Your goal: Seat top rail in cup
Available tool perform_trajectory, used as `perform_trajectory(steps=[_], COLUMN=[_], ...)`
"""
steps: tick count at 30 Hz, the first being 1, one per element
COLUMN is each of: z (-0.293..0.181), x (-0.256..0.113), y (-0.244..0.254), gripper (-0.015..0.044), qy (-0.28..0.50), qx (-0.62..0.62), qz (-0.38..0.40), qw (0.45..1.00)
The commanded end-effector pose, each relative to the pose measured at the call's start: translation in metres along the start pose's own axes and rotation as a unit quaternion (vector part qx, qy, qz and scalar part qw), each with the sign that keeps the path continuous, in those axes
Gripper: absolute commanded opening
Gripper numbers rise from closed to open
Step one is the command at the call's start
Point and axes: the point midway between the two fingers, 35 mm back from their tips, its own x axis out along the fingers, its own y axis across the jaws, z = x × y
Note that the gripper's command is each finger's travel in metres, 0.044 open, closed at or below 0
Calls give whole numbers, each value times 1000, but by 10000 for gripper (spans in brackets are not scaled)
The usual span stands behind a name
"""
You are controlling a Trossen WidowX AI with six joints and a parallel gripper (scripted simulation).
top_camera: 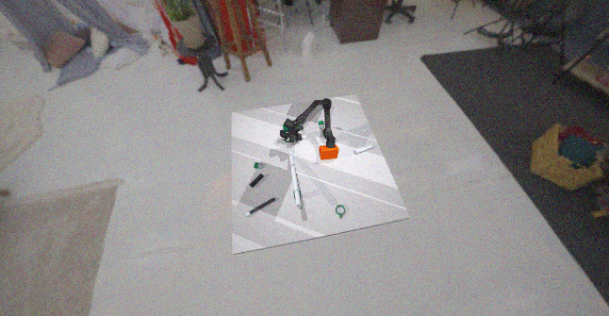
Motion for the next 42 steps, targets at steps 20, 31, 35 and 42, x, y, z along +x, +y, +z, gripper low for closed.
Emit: perform_trajectory(steps=[20, 31, 35, 42], z=[0, 7, 18, 38], x=[-1, -6, -15, -34], y=[1, -3, -9, -18], gripper=[79, 368, 440, 440], qy=[-5, -6, -7, -6], qx=[-6, -5, -4, -3], qz=[-1, 0, 1, 0], qw=[1000, 1000, 1000, 1000])
